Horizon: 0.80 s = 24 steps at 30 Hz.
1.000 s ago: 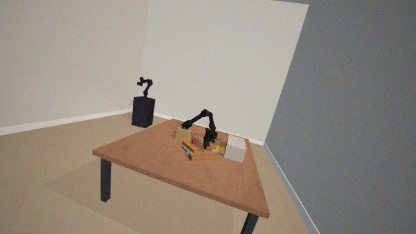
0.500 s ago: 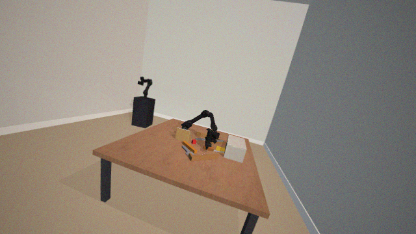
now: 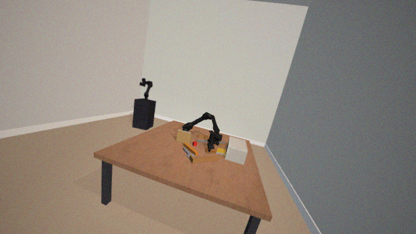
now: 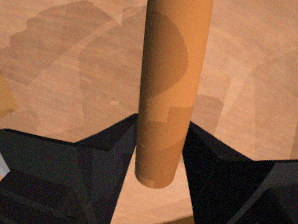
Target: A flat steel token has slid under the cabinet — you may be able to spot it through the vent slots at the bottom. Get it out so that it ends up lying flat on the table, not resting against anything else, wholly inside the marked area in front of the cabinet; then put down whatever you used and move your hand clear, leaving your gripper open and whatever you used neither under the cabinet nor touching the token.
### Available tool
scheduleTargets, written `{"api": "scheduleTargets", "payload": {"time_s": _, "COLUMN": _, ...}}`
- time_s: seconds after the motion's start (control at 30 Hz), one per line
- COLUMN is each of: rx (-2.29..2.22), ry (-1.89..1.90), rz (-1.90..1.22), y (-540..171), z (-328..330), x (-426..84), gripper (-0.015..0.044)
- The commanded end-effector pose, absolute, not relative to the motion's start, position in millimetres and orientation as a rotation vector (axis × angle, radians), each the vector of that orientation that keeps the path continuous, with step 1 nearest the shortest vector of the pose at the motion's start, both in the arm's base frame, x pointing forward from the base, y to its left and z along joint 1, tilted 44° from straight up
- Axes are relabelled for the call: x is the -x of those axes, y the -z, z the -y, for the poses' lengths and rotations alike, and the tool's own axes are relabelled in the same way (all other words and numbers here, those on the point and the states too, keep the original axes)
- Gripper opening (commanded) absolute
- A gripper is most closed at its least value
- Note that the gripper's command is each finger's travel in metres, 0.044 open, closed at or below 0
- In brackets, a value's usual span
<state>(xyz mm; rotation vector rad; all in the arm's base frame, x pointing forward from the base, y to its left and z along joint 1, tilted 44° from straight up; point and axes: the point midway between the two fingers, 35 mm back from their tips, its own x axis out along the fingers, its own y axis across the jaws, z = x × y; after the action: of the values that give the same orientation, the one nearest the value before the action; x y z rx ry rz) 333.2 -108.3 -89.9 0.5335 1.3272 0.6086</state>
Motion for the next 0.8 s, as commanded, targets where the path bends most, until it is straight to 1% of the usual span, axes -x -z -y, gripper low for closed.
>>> {"api": "scheduleTargets", "payload": {"time_s": 0.0, "rx": -0.531, "ry": -0.608, "rz": -1.323, "y": 88.6, "z": 108.6, "x": -339.9, "gripper": 0.0}}
{"api": "scheduleTargets", "payload": {"time_s": 0.77, "rx": -0.531, "ry": -0.608, "rz": -1.322, "y": 84.5, "z": 109.3, "x": -363.8, "gripper": 0.0}}
